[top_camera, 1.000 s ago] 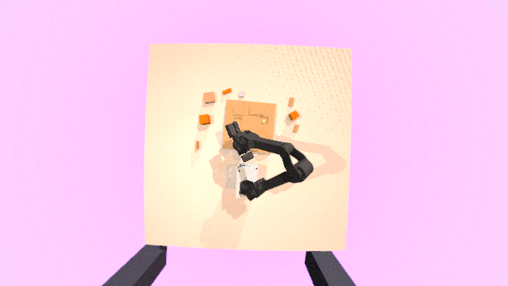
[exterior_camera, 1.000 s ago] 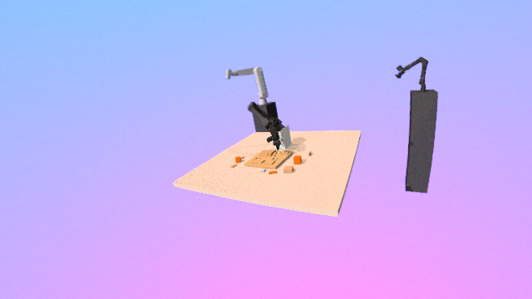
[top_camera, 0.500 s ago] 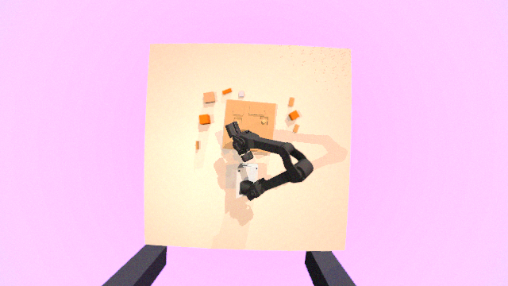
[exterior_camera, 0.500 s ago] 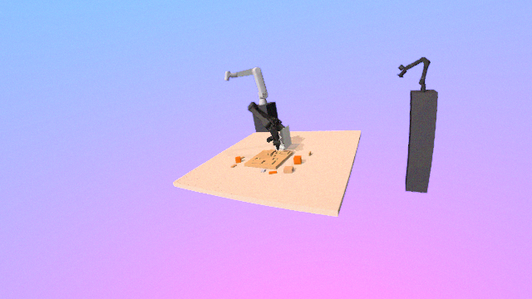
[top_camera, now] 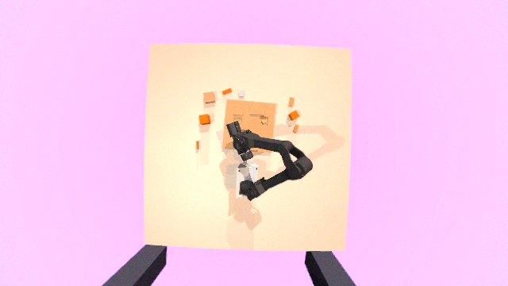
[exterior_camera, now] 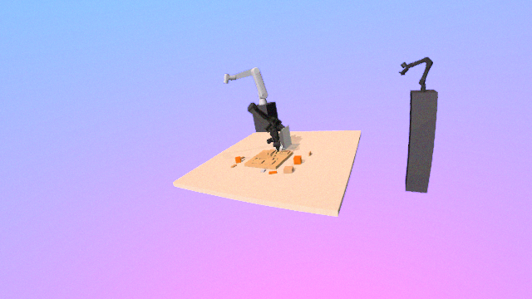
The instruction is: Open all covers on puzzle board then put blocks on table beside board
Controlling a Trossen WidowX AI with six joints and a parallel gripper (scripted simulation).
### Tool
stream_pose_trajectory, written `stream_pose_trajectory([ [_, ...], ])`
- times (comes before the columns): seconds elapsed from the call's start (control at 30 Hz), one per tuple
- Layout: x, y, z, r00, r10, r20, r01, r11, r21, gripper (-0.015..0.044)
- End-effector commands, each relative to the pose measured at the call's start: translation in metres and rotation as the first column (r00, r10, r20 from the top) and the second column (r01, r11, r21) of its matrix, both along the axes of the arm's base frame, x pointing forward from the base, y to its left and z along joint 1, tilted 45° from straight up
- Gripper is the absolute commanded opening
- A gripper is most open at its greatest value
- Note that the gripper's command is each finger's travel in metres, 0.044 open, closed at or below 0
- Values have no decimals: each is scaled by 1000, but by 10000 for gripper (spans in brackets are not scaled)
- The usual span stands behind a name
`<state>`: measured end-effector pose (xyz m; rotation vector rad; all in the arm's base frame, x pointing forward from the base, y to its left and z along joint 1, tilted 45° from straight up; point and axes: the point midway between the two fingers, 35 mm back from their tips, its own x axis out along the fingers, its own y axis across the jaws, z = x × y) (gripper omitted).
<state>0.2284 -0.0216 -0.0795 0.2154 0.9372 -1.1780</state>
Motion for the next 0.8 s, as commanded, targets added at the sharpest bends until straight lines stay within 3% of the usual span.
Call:
stream_pose_trajectory([
  [0.0, -3, -5, -3, 1000, -1, -10, 1, 1000, -9, 144],
  [0.77, -3, -10, -8, 1000, -1, -10, 1, 1000, -10, 144],
])
